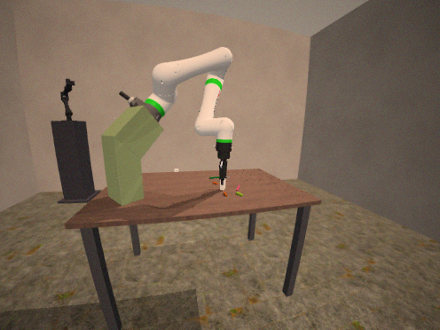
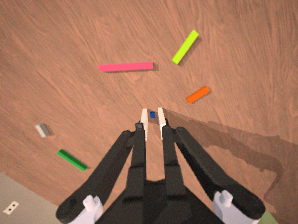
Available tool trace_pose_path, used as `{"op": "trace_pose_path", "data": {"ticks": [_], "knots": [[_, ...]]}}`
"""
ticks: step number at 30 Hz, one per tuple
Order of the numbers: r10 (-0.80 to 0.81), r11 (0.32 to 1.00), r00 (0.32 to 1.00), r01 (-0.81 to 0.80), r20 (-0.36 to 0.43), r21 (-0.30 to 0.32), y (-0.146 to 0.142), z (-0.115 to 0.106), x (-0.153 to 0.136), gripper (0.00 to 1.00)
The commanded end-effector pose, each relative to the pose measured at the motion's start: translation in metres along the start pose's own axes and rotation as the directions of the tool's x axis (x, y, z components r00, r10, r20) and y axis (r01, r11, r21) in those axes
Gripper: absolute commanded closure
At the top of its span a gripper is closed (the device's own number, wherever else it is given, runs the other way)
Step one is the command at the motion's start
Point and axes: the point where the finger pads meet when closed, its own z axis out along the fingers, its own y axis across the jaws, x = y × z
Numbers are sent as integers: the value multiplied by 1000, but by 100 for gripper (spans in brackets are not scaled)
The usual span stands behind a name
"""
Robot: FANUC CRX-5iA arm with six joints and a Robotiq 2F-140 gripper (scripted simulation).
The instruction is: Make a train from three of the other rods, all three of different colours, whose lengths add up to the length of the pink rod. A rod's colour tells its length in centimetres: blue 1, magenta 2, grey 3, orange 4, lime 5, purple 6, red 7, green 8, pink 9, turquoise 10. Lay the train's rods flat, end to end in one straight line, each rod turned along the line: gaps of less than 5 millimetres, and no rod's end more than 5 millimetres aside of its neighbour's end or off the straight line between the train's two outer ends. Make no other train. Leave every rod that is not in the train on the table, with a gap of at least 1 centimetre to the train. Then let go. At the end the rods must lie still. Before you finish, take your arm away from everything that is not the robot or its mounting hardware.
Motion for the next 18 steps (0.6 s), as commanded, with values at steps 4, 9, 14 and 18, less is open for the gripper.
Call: {"op": "trace_pose_path", "data": {"ticks": [4,9,14,18], "knots": [[0,1000,1000,0,0,0,0,-9,0,85],[0,1000,1000,0,0,0,0,-27,0,85],[0,1000,1000,0,0,0,0,-54,0,85],[0,1000,1000,0,0,0,0,-73,0,85]]}}
